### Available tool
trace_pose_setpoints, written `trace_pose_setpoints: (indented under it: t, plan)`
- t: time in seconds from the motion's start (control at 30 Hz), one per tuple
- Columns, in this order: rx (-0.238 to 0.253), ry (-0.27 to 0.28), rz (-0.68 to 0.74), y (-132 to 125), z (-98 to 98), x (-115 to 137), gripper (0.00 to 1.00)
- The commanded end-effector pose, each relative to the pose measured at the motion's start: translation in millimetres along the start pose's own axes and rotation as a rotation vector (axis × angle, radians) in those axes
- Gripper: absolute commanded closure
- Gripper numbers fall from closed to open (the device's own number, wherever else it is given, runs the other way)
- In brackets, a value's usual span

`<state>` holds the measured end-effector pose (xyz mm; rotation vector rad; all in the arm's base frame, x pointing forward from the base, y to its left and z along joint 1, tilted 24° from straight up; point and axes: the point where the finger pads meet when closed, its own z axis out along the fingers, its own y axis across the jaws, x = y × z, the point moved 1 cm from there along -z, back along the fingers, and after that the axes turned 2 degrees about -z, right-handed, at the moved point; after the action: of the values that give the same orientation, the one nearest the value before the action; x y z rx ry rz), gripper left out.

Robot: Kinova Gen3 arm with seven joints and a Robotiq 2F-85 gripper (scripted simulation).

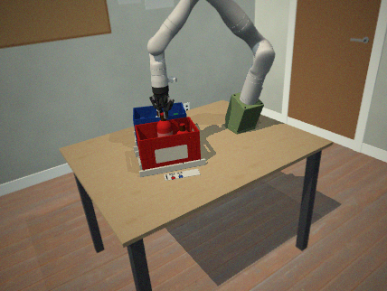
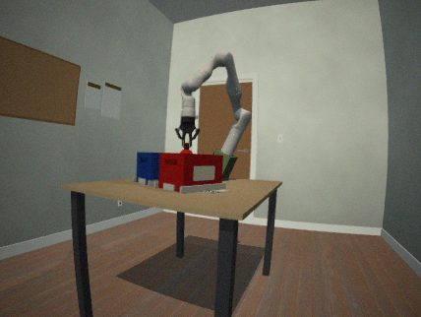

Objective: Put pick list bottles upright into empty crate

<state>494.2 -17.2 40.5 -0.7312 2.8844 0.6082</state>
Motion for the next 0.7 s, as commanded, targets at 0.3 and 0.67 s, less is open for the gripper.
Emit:
trace_pose_setpoints:
  t: [0.3, 0.67]
  plan:
    - [0.002, -0.002, 0.0, -0.6, 8.7, -0.5, 0.9]
    - [0.002, -0.002, 0.0, -0.6, 17.7, -0.5, 0.9]
